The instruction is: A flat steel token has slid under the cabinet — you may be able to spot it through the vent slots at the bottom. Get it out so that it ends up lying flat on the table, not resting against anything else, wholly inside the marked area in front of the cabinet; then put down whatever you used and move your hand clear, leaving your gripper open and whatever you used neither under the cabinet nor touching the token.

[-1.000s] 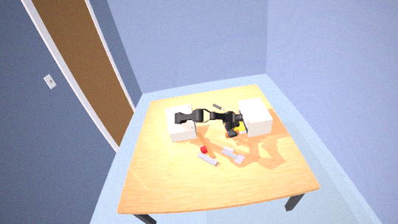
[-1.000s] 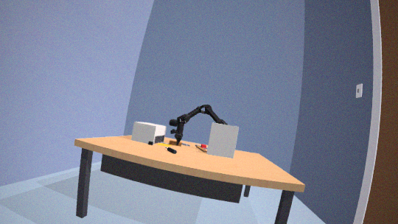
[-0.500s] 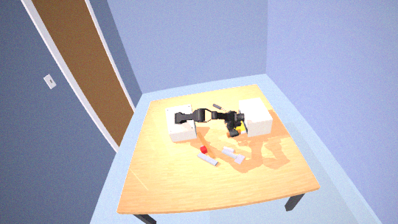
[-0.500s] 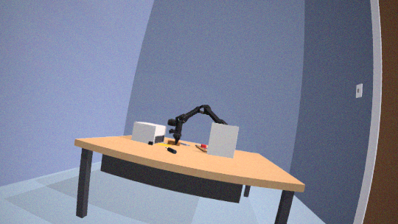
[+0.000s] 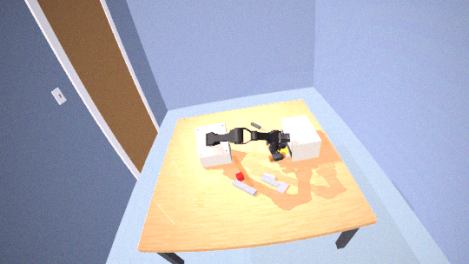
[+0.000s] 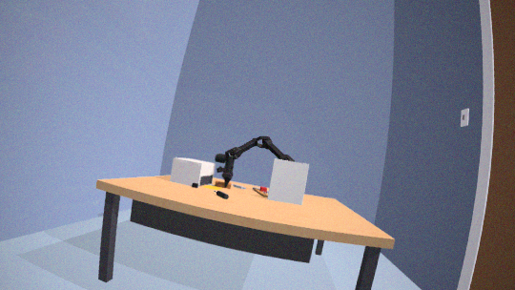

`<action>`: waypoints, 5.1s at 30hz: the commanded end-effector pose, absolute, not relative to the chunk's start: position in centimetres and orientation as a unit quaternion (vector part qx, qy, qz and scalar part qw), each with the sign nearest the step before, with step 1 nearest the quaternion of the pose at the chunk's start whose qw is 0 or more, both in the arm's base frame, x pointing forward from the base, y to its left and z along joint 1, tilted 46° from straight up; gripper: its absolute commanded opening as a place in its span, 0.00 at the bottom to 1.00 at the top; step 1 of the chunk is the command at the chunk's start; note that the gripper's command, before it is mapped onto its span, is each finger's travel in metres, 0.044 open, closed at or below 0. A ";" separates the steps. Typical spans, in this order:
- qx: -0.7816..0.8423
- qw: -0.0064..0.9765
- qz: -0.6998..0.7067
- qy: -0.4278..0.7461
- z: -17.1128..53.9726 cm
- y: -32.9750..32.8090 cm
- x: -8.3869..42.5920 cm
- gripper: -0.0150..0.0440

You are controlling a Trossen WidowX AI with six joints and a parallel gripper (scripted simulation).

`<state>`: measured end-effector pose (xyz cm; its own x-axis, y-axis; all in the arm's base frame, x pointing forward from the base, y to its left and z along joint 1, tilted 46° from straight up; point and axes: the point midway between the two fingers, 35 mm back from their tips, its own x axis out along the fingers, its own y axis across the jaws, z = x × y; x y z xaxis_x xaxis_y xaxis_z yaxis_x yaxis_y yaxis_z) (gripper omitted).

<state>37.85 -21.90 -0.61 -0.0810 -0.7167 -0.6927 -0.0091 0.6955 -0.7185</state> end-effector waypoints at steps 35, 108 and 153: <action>-0.266 0.624 -0.286 0.676 -3.1 -19.7 38.6 0.25; -0.266 0.624 -0.286 0.677 -4.8 -17.8 35.8 0.25; -0.266 0.623 -0.286 0.678 -4.4 -17.8 31.4 0.25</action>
